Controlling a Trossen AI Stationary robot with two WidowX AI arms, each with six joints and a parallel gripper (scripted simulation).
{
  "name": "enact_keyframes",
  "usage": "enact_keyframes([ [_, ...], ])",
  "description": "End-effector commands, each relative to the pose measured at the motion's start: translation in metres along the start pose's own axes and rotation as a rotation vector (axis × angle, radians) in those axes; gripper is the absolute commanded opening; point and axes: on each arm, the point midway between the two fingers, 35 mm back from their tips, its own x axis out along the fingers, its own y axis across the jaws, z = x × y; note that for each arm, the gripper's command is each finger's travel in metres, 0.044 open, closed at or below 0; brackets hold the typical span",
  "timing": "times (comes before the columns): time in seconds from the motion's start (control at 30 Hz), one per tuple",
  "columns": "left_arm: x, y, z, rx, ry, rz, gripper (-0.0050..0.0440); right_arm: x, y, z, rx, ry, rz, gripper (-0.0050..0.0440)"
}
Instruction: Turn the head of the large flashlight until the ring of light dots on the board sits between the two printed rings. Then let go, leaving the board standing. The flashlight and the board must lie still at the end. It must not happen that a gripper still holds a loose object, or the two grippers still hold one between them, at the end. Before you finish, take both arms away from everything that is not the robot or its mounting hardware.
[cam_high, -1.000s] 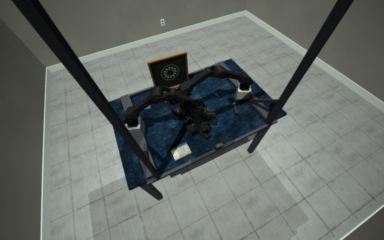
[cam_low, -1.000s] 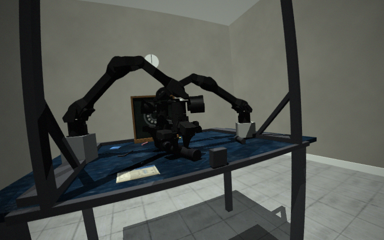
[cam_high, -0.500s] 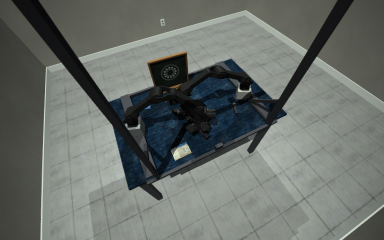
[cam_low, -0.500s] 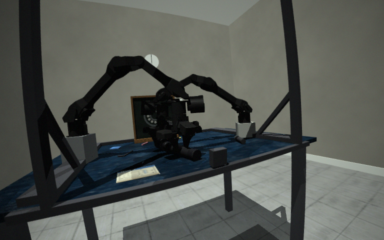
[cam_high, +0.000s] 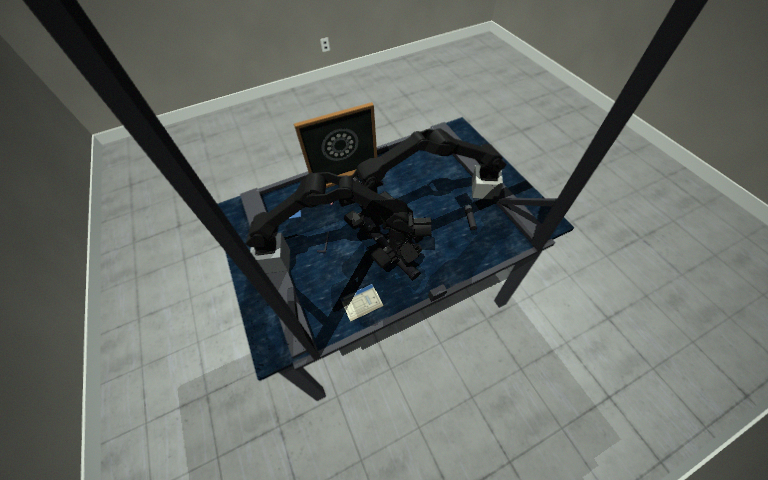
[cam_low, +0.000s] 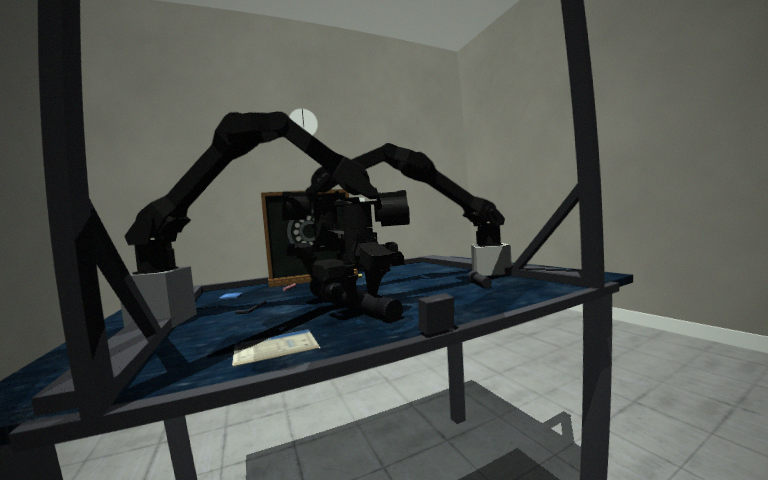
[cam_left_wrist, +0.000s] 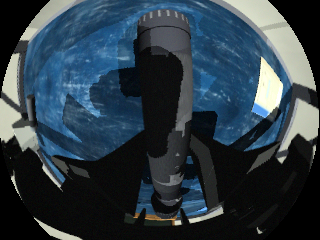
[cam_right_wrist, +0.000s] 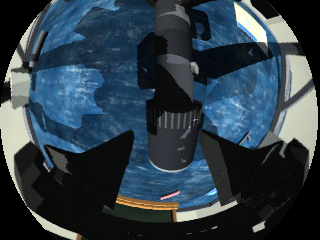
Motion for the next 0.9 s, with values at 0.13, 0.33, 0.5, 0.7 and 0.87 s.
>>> enact_keyframes([
  [0.13,-0.0155,0.0049,0.0049,-0.009,-0.025,0.024,0.0130,-0.0461,-0.0102,-0.0039,-0.002,0.024,-0.071,0.0337],
  [0.33,-0.0155,0.0049,0.0049,-0.009,-0.025,0.024,0.0130,-0.0463,-0.0105,-0.0039,-0.002,0.025,-0.072,0.0337],
  [0.5,-0.0155,0.0048,0.0048,-0.011,-0.025,0.024,0.0130,-0.0457,-0.0103,-0.0039,-0.002,0.024,-0.071,0.0337],
  [0.7,-0.0155,0.0045,0.0046,-0.015,-0.025,0.022,0.0130,-0.0438,-0.0098,-0.0037,-0.002,0.023,-0.067,0.0337],
  [0.87,-0.0155,0.0044,0.0045,-0.017,-0.024,0.022,0.0130,-0.0421,-0.0092,-0.0035,-0.002,0.021,-0.063,0.0337],
])
